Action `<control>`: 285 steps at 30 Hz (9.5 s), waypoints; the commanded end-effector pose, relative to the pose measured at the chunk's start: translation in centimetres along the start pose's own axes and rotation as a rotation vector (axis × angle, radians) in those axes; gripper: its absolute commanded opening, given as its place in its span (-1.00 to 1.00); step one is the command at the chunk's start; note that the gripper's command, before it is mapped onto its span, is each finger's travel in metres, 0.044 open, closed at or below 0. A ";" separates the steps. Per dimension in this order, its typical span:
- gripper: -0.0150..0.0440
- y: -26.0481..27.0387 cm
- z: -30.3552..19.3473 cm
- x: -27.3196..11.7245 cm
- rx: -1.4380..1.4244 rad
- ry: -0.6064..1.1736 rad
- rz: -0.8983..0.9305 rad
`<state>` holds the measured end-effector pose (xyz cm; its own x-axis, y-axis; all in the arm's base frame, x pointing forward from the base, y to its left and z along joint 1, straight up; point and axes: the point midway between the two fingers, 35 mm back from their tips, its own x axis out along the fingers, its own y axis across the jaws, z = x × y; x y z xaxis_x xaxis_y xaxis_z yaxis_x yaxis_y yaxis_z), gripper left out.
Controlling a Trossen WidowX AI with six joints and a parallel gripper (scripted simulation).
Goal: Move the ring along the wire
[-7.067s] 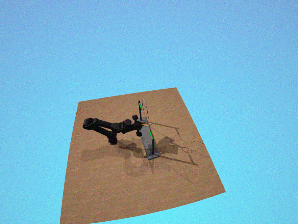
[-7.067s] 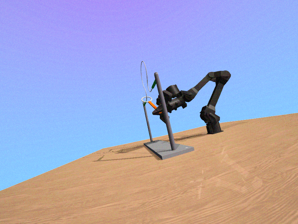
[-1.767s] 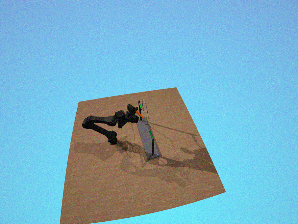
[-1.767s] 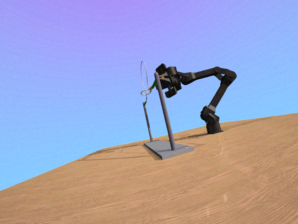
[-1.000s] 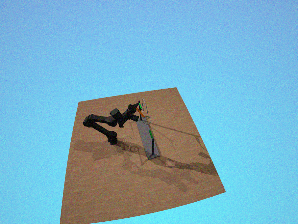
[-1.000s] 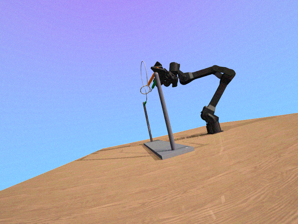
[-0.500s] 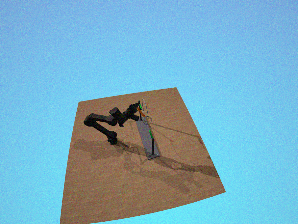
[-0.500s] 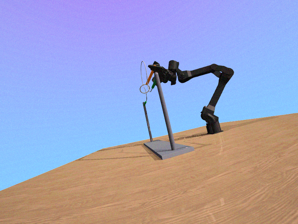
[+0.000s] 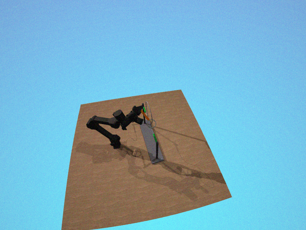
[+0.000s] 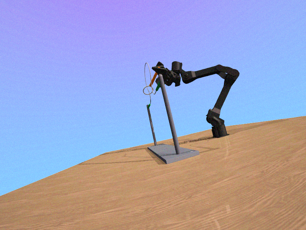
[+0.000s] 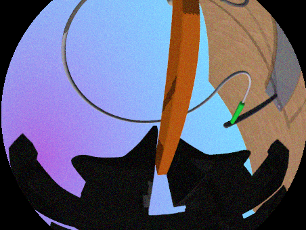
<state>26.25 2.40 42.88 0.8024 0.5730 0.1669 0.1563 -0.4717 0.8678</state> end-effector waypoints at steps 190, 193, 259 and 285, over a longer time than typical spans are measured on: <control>-1.00 -3.6 5.9 -2.9 -1.897 -0.257 -1.060; -1.00 -3.5 6.0 -3.0 -1.931 -0.261 -1.078; -1.00 -0.4 7.5 -4.3 -2.662 -0.353 -1.466; -1.00 1.0 7.4 -4.4 -2.950 -0.383 -1.620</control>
<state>27.45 -5.47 39.32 0.9274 -0.3720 -0.0381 0.0853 0.3096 -0.9470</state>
